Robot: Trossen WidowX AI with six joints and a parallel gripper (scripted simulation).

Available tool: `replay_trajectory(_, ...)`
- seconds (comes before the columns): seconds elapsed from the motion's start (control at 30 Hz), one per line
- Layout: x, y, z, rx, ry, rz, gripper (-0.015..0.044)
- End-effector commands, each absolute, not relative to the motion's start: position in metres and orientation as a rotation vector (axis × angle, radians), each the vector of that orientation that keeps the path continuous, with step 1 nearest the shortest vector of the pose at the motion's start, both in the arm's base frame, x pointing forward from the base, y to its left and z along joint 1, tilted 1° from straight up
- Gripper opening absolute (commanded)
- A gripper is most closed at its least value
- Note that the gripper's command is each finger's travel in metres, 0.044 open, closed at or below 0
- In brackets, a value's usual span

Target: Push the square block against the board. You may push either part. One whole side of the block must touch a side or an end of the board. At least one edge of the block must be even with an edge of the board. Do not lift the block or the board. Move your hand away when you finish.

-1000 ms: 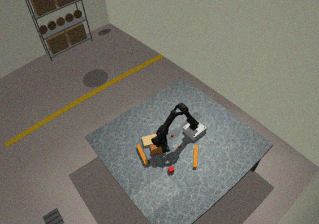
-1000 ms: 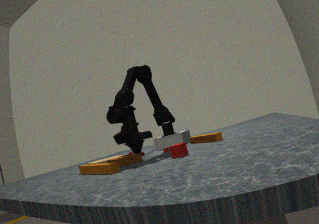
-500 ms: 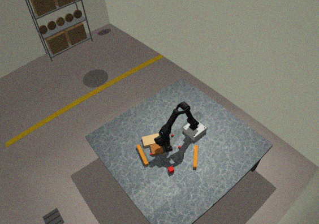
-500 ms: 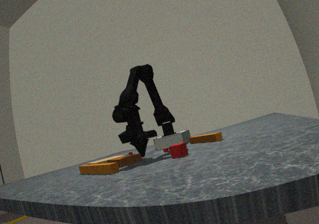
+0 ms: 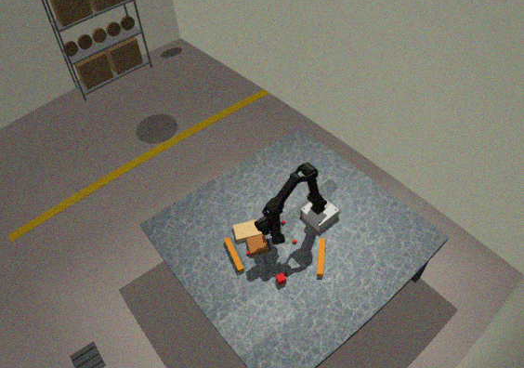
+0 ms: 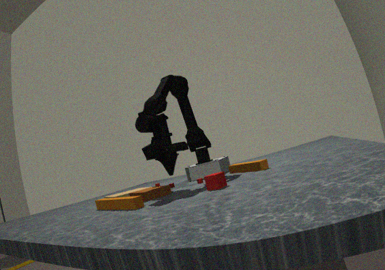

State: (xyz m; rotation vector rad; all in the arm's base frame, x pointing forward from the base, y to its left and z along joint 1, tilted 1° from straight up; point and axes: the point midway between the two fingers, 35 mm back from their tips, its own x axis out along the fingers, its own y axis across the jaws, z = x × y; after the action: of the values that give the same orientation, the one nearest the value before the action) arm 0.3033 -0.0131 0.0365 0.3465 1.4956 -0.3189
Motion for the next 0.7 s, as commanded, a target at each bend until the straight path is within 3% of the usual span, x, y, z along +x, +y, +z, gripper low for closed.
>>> replay_trajectory(0.0,0.301,-0.013,0.043,0.348,1.504,-0.325,0.0000)
replay_trajectory(0.67,0.359,-0.005,0.051,-0.167,1.504,0.168,0.0000)
